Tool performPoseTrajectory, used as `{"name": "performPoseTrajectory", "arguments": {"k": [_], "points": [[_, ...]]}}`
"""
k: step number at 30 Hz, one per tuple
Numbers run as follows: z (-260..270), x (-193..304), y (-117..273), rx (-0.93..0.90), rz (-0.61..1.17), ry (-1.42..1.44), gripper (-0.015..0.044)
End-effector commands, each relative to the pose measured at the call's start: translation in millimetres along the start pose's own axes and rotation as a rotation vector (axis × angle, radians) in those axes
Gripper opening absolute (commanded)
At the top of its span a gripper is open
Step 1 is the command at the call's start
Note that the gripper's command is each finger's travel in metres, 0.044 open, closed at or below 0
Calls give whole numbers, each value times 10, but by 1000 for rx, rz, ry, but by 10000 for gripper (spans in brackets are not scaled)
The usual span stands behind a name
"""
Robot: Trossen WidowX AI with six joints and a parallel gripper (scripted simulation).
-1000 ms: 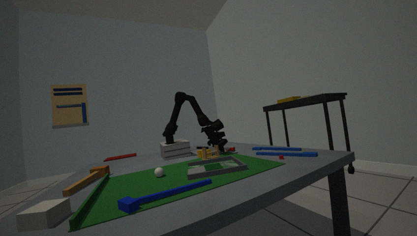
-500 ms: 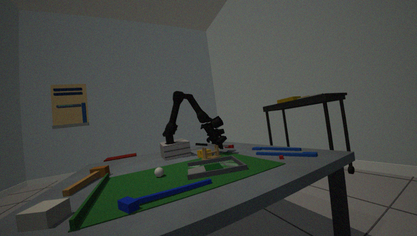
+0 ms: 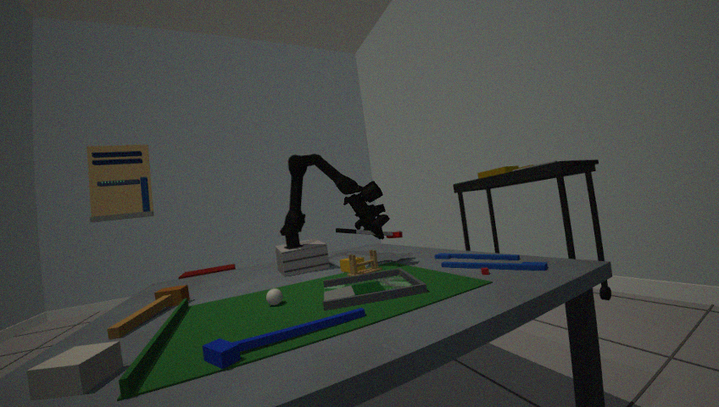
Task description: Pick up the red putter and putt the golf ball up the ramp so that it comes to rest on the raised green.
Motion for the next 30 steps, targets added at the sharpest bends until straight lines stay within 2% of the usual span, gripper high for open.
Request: {"name": "performPoseTrajectory", "arguments": {"k": [1,13,30], "points": [[-54,79,13,18,12,-11,0],[-542,511,283,179,56,-149,0],[-999,1764,819,339,491,-298,0]]}}
Point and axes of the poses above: the point midway between the two fingers, 35 mm back from their tips, its own y axis back along the fingers, its own z axis across the jaws, x = y × z, the point moved 4 cm from there along y, back along the fingers, and after that the axes turned 15 degrees about y, right-handed, at the moved point
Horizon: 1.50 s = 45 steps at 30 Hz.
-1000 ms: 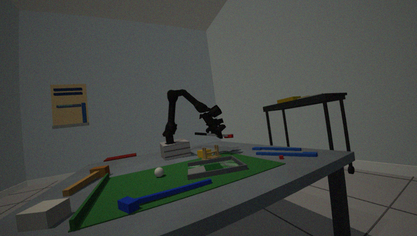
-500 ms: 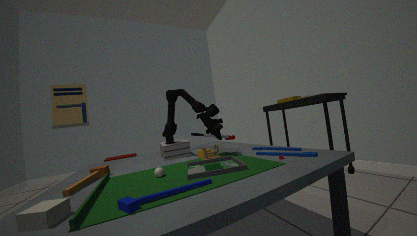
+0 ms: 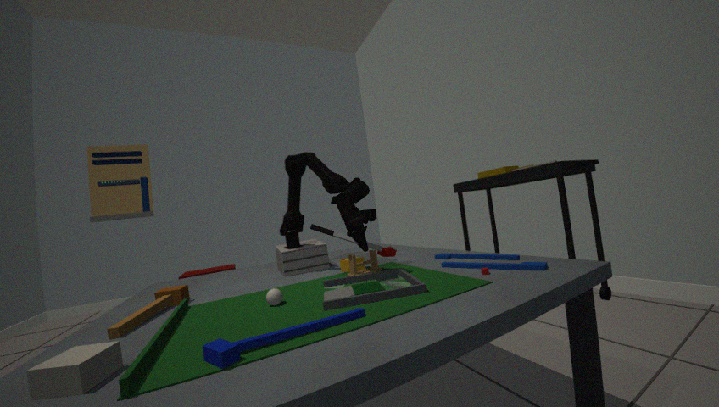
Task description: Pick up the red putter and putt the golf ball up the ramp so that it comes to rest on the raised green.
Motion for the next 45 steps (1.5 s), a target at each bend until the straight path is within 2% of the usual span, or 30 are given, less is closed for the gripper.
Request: {"name": "performPoseTrajectory", "arguments": {"k": [1,16,30,38,45], "points": [[-250,377,25,54,129,-28,0],[-708,1727,276,103,618,-96,0],[-780,2960,817,-12,1105,-151,0],[-772,3017,836,-22,1127,-154,0],[-671,3093,521,-22,1127,-154,0]]}}
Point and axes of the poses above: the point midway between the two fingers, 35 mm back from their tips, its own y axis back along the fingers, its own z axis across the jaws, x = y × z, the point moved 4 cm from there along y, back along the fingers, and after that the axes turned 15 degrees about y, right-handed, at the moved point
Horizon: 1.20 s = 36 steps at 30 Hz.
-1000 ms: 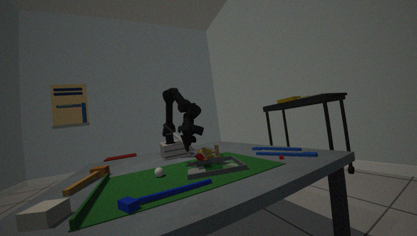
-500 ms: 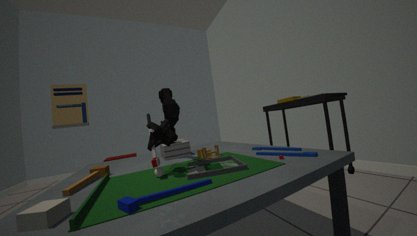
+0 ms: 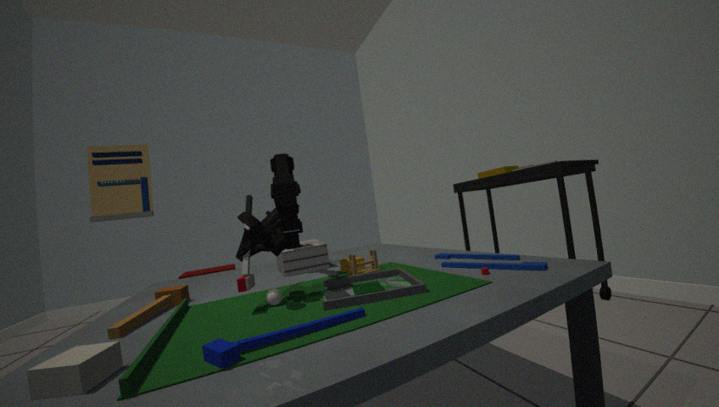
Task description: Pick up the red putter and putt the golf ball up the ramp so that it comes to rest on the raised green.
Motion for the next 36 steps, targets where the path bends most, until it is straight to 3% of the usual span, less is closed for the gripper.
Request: {"name": "performPoseTrajectory", "arguments": {"k": [1,36], "points": [[114,-155,-162,-10,9,14,0],[197,-361,-338,-9,4,9,0]]}}
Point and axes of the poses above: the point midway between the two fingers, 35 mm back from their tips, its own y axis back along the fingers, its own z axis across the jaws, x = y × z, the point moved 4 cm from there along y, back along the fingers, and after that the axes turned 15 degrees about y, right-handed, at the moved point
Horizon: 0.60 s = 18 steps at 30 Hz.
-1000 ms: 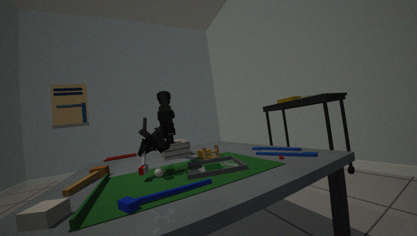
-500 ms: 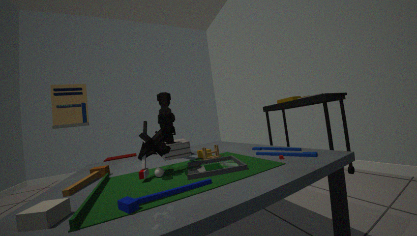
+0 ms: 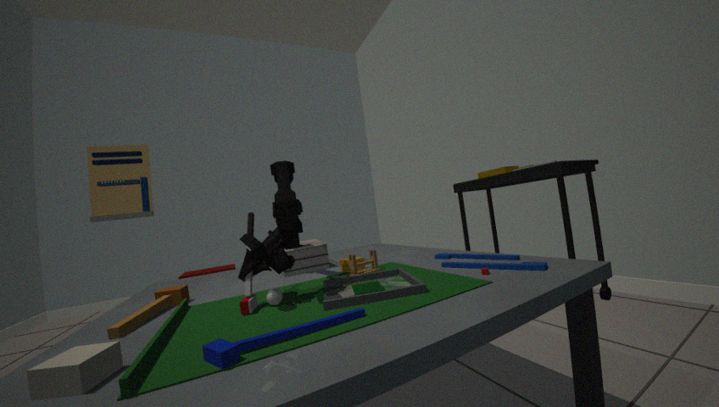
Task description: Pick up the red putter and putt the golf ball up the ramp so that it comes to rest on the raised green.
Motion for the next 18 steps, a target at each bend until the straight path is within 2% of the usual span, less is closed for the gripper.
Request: {"name": "performPoseTrajectory", "arguments": {"k": [1,12,18], "points": [[-4,2,2,0,0,0,0],[33,191,-232,0,8,5,0],[10,184,-209,0,10,-3,0]]}}
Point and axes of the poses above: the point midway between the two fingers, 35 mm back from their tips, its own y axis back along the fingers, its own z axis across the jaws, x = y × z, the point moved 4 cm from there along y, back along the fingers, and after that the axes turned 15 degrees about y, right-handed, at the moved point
